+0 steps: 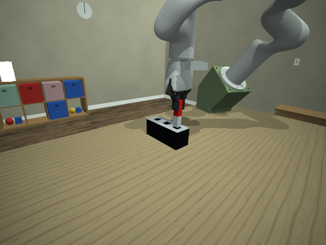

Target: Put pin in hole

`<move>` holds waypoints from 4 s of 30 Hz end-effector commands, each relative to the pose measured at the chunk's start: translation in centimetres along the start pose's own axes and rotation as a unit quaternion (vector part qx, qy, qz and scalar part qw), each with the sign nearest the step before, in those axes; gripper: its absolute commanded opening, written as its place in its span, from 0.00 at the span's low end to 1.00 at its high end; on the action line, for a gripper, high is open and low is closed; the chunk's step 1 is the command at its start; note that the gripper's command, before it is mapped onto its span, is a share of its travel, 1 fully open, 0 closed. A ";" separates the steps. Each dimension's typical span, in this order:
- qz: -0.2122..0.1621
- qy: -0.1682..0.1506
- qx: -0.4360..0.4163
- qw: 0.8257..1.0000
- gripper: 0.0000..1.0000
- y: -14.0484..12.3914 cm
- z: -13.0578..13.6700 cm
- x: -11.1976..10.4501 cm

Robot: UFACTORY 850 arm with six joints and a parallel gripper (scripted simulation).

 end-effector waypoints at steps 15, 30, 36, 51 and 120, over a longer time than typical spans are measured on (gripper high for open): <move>0.000 -0.001 0.000 1.000 0.00 0.1 0.1 -0.1; 0.000 -0.001 0.000 1.000 0.00 0.1 0.0 0.3; 0.000 -0.001 0.000 1.000 0.00 0.1 0.0 0.3; 0.000 -0.001 0.000 1.000 0.00 0.0 0.1 0.3; 0.000 -0.001 0.000 1.000 0.00 0.2 0.1 1.1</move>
Point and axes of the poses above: the point where the finger pads meet when closed, its own x axis out along the fingers, its own z axis across the jaws, y = z × x, the point moved 1 cm from there along -x, back along the fingers, and after that the axes turned 9 degrees about x, right-handed, at the moved point
